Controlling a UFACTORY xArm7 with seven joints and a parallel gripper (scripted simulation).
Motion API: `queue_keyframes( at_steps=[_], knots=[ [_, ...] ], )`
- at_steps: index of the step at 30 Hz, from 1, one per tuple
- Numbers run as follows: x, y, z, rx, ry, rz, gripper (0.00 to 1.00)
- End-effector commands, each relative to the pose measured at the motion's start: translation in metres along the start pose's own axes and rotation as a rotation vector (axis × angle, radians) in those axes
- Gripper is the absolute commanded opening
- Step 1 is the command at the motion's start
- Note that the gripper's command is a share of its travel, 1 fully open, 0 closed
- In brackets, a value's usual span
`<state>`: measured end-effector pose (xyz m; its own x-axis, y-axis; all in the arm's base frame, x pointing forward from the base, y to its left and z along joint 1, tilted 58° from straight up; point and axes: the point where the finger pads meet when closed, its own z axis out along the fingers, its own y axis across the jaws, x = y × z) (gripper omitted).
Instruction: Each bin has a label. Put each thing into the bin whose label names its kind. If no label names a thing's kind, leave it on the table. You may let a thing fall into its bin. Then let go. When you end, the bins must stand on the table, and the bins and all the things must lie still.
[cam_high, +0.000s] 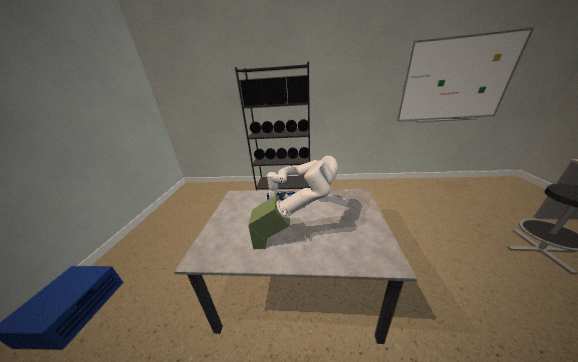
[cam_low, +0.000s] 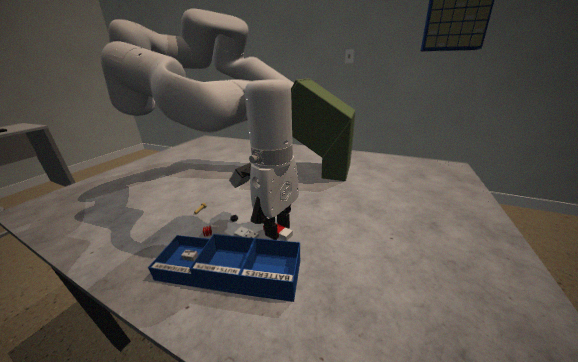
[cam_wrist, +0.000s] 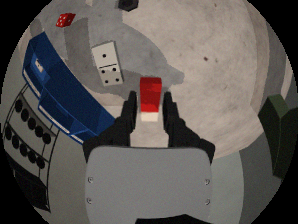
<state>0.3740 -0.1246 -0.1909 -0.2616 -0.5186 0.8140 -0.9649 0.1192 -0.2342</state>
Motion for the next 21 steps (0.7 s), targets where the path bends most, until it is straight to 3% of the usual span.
queue_keyframes(
  at_steps=[1, 8, 9, 21],
  knots=[
    [-0.0018, -0.0009, -0.0022, 0.003, -0.005, 0.0, 0.38],
    [-0.0017, -0.0008, -0.0022, 0.003, -0.005, 0.0, 0.38],
    [-0.0017, -0.0008, -0.0022, 0.003, -0.005, 0.0, 0.0],
    [-0.0018, -0.0008, -0.0022, 0.003, -0.005, 0.0, 0.0]
  ],
)
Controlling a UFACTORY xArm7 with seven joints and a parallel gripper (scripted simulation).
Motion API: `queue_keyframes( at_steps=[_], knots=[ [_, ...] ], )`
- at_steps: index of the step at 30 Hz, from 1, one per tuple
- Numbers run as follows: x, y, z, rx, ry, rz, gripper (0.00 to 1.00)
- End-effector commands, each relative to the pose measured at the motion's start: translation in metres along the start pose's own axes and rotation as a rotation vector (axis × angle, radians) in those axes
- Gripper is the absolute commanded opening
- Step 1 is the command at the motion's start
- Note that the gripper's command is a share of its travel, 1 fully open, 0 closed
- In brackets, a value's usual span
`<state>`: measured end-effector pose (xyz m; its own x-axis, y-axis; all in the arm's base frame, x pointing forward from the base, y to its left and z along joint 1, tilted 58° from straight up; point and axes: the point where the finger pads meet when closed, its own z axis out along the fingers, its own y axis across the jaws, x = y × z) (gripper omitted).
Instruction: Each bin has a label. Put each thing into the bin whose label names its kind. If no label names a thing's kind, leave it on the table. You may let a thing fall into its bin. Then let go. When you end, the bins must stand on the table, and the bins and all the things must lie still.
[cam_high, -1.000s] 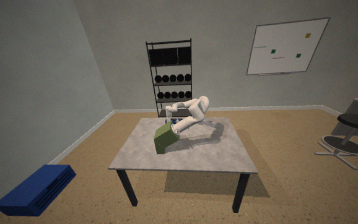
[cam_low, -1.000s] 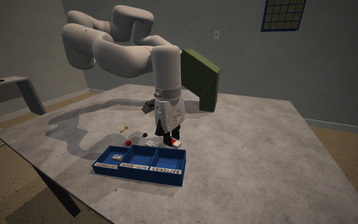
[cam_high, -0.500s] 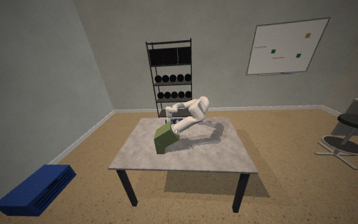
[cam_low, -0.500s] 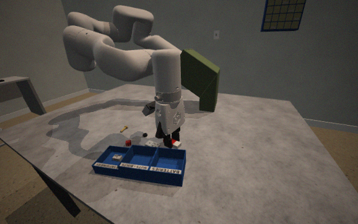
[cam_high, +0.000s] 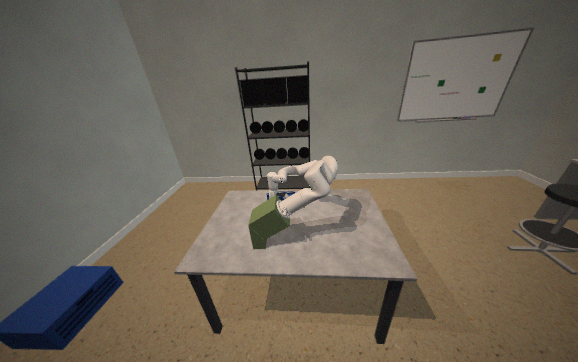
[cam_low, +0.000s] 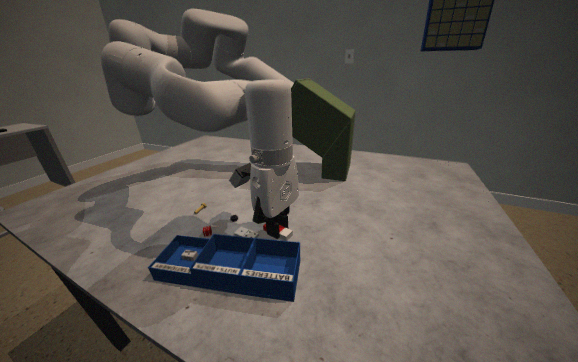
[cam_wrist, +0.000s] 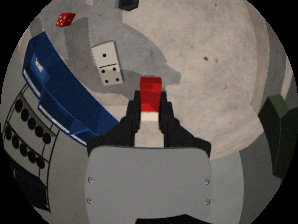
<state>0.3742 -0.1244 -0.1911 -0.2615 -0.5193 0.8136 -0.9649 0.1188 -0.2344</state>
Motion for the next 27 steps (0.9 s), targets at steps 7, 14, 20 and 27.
queue_keyframes(
  at_steps=[7, 14, 20, 27],
  knots=[
    [-0.001, -0.001, -0.002, 0.002, -0.004, 0.0, 0.0],
    [-0.001, -0.001, -0.002, 0.002, -0.004, 0.0, 0.0],
    [-0.001, -0.001, -0.005, 0.002, -0.004, 0.0, 0.0],
    [-0.001, -0.001, -0.029, 0.002, -0.004, 0.0, 0.0]
  ],
)
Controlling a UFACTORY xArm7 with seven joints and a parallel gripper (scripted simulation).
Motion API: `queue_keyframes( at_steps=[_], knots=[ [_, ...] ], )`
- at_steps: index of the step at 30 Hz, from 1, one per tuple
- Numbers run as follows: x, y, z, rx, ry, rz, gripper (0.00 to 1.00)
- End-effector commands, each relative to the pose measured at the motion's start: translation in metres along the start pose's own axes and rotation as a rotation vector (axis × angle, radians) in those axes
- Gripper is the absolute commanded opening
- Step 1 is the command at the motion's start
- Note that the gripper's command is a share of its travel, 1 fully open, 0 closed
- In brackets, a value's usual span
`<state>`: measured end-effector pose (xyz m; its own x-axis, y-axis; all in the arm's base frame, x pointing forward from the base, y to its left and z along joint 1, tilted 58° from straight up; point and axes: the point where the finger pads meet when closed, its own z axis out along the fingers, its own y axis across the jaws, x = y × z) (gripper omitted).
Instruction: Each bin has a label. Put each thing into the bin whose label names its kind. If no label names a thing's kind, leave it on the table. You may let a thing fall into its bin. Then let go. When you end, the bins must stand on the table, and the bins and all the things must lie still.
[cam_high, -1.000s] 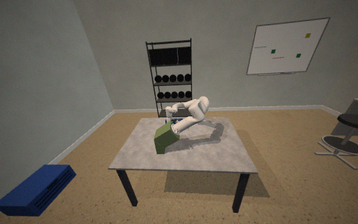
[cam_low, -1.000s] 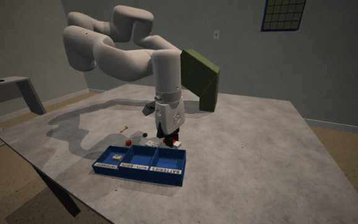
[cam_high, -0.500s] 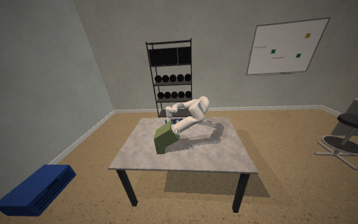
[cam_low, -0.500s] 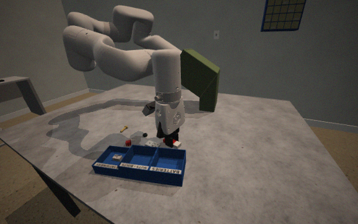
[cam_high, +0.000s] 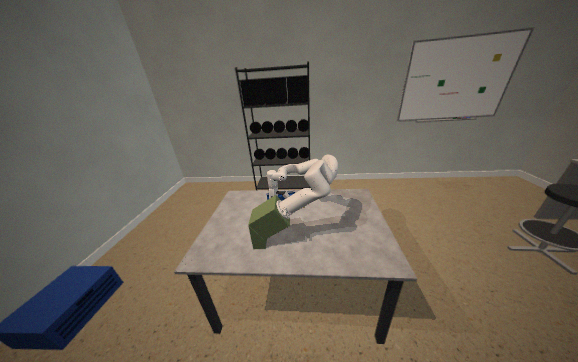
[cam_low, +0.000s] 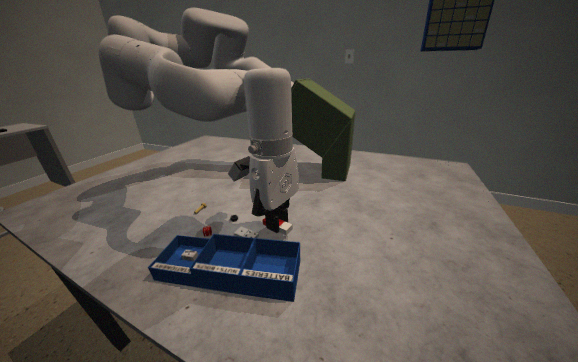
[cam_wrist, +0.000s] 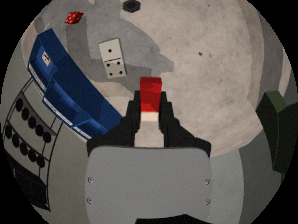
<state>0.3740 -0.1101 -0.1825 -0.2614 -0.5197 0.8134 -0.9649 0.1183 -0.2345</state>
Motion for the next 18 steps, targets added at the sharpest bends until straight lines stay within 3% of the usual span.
queue_keyframes(
  at_steps=[1, 12, 18],
  knots=[
    [-0.001, -0.001, -0.015, 0.002, -0.003, 0.0, 0.0],
    [-0.001, -0.001, -0.045, 0.002, -0.003, 0.0, 0.0],
    [-0.001, -0.001, -0.045, 0.002, -0.003, 0.0, 0.0]
  ],
)
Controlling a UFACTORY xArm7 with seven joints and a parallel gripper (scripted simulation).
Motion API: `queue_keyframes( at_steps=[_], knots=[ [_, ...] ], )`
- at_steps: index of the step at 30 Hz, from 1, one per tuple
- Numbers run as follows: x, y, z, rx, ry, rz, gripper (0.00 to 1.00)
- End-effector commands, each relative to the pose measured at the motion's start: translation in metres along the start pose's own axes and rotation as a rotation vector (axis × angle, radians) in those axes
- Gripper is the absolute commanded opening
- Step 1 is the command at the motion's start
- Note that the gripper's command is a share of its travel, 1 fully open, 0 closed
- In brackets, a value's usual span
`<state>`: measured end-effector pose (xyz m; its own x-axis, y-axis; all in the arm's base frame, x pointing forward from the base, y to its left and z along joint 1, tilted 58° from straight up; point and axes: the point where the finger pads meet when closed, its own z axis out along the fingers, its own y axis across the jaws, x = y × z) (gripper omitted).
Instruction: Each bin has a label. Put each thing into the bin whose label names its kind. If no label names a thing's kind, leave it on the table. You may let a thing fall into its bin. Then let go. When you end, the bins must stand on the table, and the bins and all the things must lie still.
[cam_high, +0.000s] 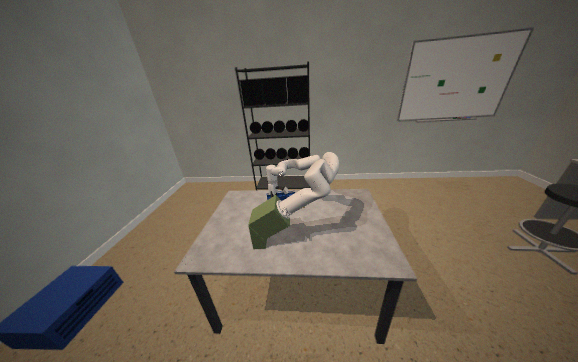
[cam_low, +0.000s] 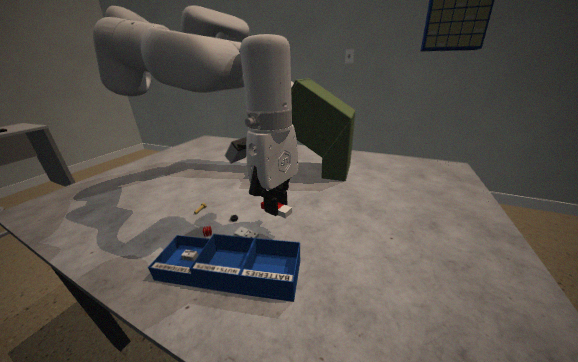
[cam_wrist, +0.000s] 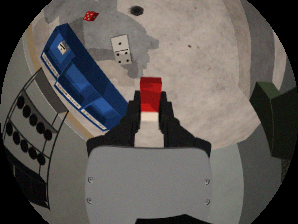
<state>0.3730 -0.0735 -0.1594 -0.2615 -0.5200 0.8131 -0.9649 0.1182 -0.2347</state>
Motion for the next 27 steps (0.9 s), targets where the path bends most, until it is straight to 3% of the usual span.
queue_keyframes(
  at_steps=[1, 13, 27],
  knots=[
    [-0.001, 0.0, -0.002, 0.002, -0.003, 0.0, 0.0],
    [-0.001, 0.0, -0.009, 0.002, -0.003, 0.0, 0.0],
    [0.033, -0.064, -0.009, 0.002, -0.003, 0.0, 0.0]
  ],
)
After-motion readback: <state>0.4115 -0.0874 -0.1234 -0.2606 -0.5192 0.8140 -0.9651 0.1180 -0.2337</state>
